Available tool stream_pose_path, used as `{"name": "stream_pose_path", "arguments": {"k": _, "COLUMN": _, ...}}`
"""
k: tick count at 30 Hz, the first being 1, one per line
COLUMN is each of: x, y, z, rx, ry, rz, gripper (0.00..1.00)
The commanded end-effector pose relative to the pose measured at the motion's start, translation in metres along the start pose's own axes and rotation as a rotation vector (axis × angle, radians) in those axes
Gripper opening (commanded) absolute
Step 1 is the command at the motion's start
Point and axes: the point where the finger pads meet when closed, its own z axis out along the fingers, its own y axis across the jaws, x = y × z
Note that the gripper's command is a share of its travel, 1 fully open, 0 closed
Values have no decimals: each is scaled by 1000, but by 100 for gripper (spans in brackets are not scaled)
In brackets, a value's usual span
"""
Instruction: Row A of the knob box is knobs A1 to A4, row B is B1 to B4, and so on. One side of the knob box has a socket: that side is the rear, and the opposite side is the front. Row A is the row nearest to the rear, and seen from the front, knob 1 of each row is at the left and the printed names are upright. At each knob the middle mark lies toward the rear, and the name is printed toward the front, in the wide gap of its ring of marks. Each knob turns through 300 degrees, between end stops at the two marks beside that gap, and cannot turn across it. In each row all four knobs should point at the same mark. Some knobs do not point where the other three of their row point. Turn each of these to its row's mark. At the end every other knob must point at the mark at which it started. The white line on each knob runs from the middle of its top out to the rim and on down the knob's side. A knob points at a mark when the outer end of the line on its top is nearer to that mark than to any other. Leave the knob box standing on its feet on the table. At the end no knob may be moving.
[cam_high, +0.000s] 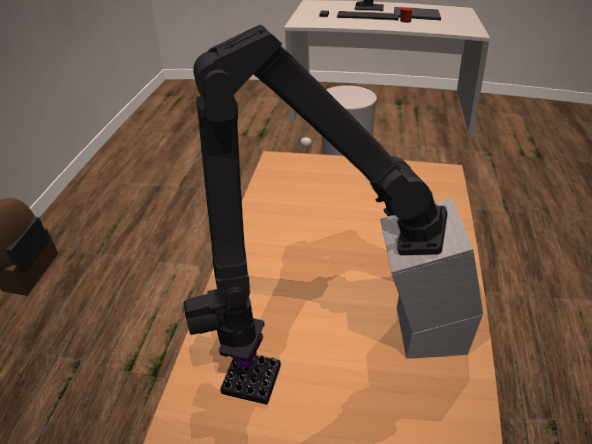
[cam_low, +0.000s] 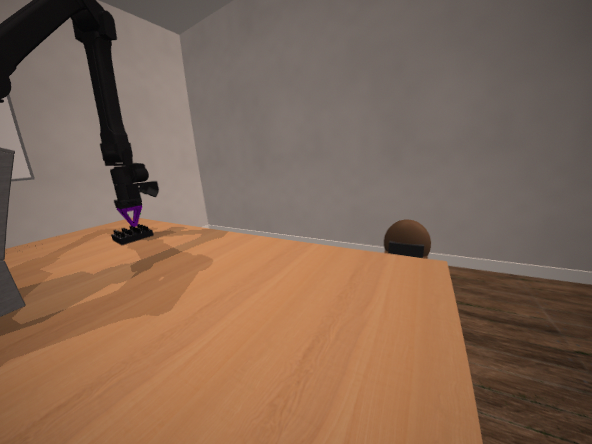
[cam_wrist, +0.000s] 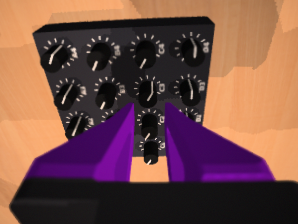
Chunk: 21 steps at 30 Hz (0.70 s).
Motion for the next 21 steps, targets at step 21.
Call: {"name": "stream_pose_path", "arguments": {"k": 21, "x": 5, "y": 5, "z": 4, "rx": -3, "ry": 1, "rz": 0, "gripper": 19}}
